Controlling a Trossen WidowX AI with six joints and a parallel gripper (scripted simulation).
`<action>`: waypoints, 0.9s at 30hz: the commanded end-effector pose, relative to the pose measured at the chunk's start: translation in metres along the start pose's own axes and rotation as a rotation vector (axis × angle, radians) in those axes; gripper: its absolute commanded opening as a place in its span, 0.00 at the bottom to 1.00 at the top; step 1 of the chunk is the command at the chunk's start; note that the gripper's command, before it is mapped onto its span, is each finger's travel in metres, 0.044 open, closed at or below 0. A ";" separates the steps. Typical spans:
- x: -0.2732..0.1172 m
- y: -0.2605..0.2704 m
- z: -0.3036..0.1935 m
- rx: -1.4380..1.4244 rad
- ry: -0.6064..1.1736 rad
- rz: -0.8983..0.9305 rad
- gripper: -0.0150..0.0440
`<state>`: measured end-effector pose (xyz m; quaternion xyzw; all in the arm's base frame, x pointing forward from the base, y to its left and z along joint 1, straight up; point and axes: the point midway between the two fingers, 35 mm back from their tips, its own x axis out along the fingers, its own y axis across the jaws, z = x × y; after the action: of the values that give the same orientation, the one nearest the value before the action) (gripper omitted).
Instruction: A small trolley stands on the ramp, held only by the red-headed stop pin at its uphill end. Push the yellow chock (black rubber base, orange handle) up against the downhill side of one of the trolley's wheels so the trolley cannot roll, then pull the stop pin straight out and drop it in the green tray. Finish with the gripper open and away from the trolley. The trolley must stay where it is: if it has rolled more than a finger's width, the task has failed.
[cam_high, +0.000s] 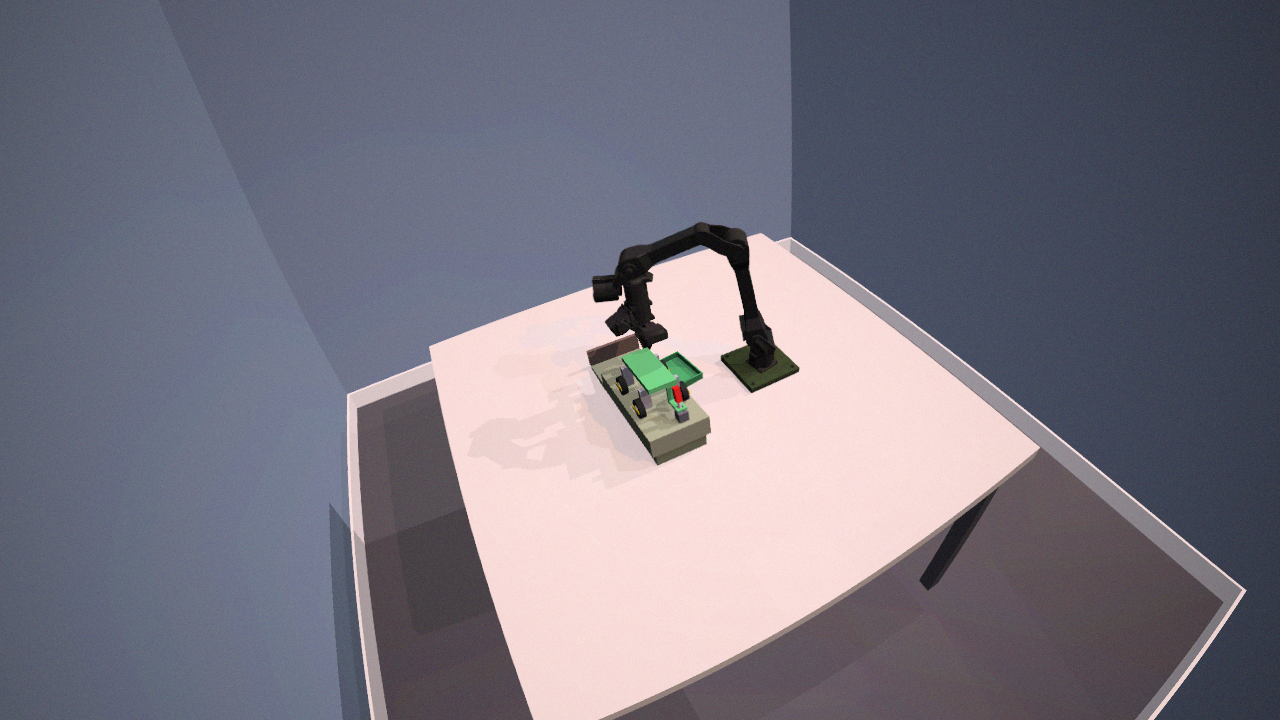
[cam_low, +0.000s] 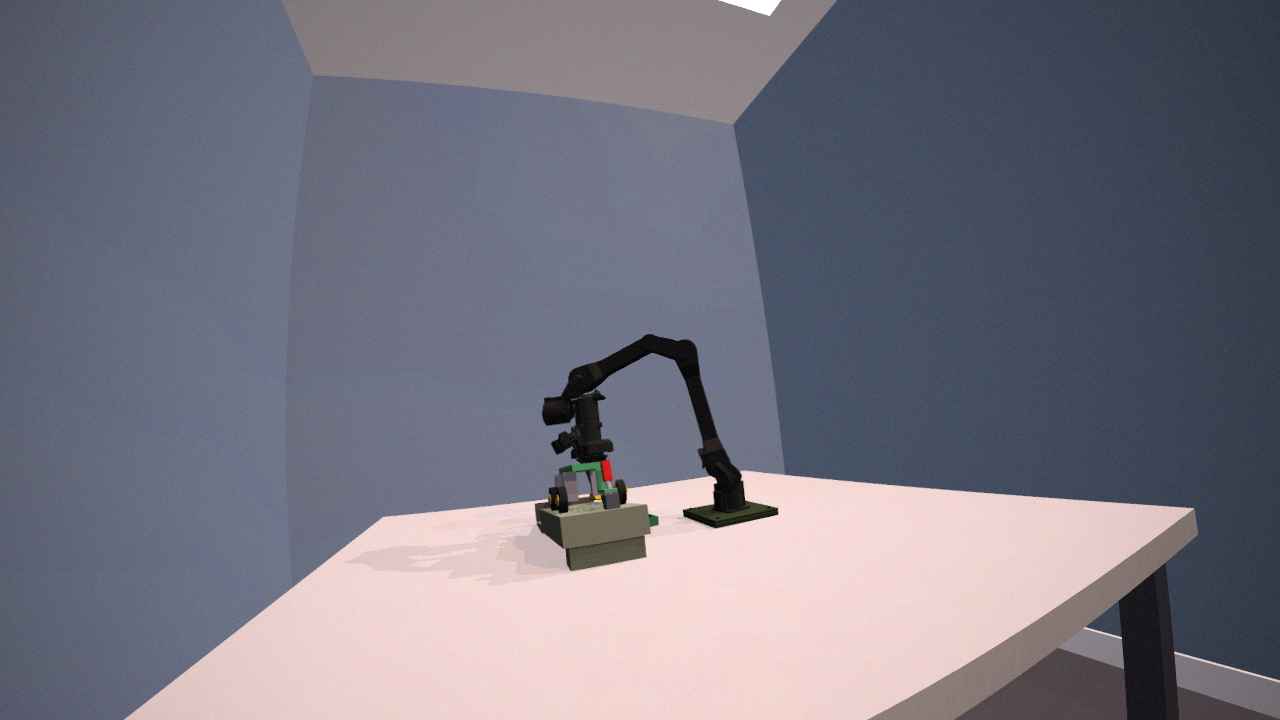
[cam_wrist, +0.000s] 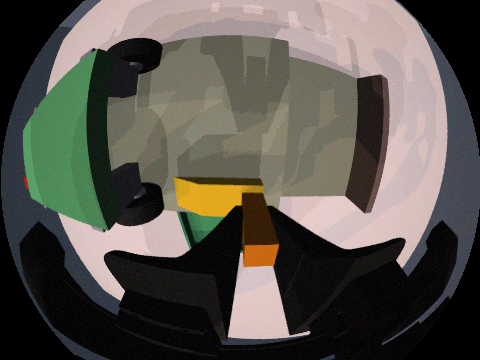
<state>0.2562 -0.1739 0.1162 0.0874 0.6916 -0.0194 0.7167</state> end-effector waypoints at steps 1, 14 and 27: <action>0.000 0.005 0.000 0.005 0.003 0.008 0.25; -0.002 0.015 0.001 0.005 0.003 0.008 0.25; -0.003 0.012 0.002 0.001 -0.001 0.000 0.34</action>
<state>0.2597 -0.1624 0.1202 0.0881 0.6912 -0.0205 0.7170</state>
